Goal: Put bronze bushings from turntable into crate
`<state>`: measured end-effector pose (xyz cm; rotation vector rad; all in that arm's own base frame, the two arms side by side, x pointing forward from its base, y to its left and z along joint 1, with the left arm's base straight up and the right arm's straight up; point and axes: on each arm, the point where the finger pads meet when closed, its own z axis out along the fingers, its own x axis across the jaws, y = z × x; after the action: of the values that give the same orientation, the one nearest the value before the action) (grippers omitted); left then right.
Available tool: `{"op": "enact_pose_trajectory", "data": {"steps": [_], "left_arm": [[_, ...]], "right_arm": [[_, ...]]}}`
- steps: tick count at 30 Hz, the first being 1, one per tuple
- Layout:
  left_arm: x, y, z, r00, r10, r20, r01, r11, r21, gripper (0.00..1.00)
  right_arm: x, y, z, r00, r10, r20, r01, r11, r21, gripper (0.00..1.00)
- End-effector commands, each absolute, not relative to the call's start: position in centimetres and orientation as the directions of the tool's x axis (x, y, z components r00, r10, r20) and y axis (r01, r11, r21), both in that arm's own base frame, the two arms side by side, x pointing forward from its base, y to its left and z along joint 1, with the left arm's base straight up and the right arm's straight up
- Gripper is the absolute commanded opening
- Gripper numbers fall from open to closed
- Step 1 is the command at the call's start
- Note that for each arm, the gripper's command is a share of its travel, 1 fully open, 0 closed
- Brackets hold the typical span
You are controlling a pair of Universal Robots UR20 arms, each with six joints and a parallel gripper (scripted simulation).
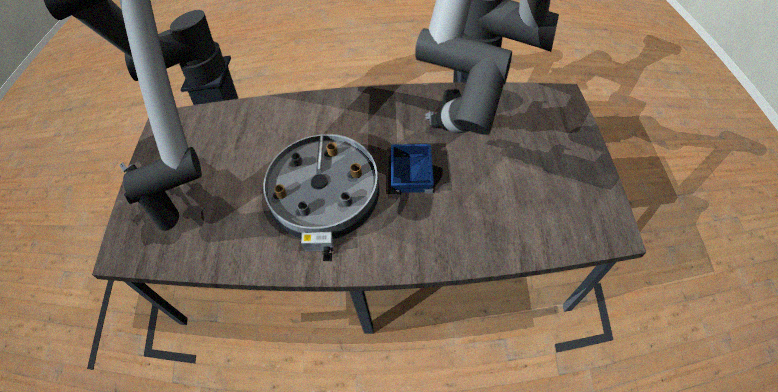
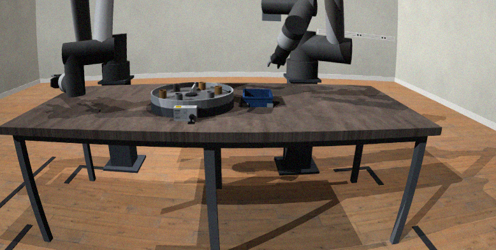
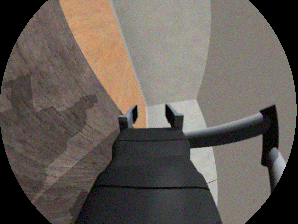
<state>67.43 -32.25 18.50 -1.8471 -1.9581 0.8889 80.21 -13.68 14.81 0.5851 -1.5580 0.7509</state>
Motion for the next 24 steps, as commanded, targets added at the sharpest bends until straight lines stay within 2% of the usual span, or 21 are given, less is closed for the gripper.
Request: {"op": "enact_pose_trajectory", "data": {"steps": [1, 24], "left_arm": [[69.8, -27.3, 18.2, -0.169, 0.967, -0.192, 0.8, 0.021, -0.599, 1.0], [75.4, 9.3, 16.3, -0.469, 0.864, -0.181, 0.819, 0.349, -0.455, 1.0]], "right_arm": [[80.2, -13.7, 14.9, -0.124, 0.055, 0.991, -0.74, 0.66, -0.13, 1.0], [80.2, -13.7, 14.9, -0.124, 0.055, 0.991, -0.74, 0.66, -0.13, 1.0]]}}
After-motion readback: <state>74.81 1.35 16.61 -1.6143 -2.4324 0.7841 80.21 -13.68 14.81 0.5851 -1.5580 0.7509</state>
